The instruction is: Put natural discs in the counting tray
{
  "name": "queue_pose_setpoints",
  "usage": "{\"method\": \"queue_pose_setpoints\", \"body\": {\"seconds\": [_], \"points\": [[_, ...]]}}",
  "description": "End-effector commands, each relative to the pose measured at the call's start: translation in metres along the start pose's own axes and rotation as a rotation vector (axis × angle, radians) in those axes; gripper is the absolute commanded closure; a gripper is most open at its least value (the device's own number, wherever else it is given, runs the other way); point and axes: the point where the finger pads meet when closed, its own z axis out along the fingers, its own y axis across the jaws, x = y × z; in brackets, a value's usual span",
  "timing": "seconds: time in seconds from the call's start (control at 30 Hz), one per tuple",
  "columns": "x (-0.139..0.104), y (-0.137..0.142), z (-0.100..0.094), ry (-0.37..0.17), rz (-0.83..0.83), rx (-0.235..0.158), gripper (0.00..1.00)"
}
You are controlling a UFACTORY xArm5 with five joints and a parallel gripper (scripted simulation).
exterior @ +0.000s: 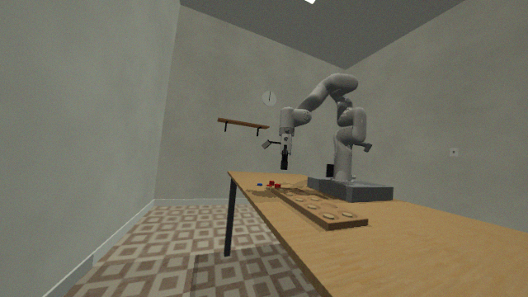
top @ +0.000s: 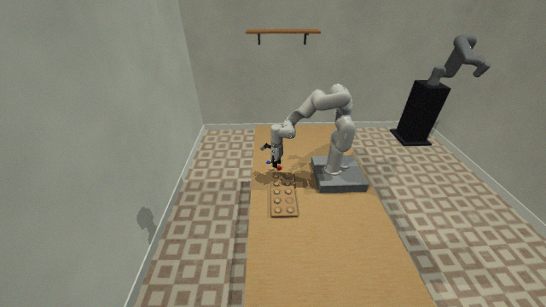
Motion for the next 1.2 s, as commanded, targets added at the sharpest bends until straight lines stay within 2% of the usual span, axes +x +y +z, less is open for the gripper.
{"method": "queue_pose_setpoints", "body": {"seconds": [0.0,0.5,0.63,0.83,0.9,0.93,1.17], "points": [[0.001,-0.001,-0.001,0.003,0.000,0.002,0.53],[0.002,0.000,-0.001,0.003,0.010,0.002,0.53],[0.015,0.009,0.000,0.004,0.183,0.003,0.53],[0.026,0.019,0.002,0.004,0.339,0.003,0.53],[0.026,0.019,0.002,0.004,0.339,0.003,0.53],[0.032,0.024,0.003,0.004,0.425,0.004,0.53],[0.046,0.036,0.005,0.005,0.613,0.005,0.53]]}}
